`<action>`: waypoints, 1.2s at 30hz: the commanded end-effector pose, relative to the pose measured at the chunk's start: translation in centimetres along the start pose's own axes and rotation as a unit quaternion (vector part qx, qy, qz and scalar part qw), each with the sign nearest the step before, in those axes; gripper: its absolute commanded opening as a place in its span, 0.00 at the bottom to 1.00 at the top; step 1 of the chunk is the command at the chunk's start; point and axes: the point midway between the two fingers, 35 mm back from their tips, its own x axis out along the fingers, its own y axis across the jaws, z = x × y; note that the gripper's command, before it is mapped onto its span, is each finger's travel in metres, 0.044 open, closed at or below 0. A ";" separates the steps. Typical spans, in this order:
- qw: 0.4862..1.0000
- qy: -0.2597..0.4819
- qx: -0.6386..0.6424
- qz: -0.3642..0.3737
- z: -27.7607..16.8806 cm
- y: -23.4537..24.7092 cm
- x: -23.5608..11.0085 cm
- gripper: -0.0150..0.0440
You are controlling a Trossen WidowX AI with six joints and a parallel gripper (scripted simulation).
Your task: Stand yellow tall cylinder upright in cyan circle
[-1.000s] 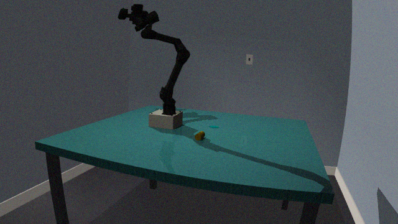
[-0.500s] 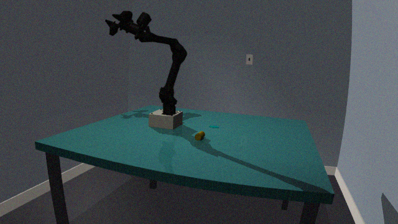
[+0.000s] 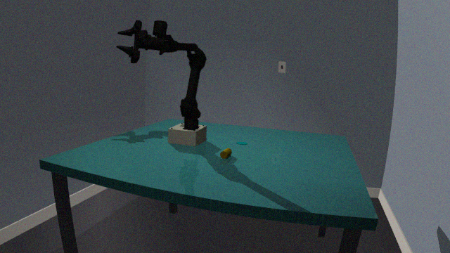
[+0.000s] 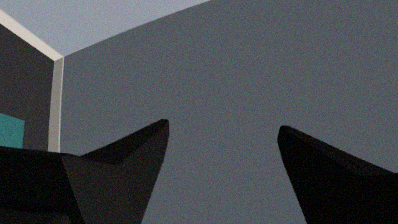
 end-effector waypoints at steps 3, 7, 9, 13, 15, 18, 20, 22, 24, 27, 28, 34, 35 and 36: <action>0.988 -0.076 -0.086 0.104 4.6 6.6 -2.1 0.78; 0.967 -0.131 -0.145 0.166 7.3 10.9 -4.4 0.78; 0.952 -0.159 -0.174 0.195 8.5 12.9 -5.8 0.78; 0.915 -0.217 -0.233 0.247 10.6 16.8 -9.1 0.78; 0.893 -0.247 -0.262 0.271 11.5 18.6 -11.0 0.78; 0.855 -0.291 -0.305 0.304 12.5 21.2 -14.0 0.78; 0.826 -0.320 -0.333 0.323 12.9 22.8 -16.1 0.78; 0.796 -0.348 -0.360 0.340 13.3 24.3 -18.3 0.78; 0.763 -0.376 -0.387 0.356 13.4 25.6 -20.6 0.78; 0.710 -0.417 -0.426 0.376 13.4 27.5 -24.1 0.78; 0.691 -0.430 -0.438 0.382 13.3 28.0 -25.2 0.78; 0.571 -0.502 -0.507 0.407 11.9 30.7 -32.1 0.78; 0.549 -0.512 -0.517 0.410 11.5 31.1 -33.2 0.78; 0.528 -0.523 -0.528 0.412 11.1 31.4 -34.3 0.78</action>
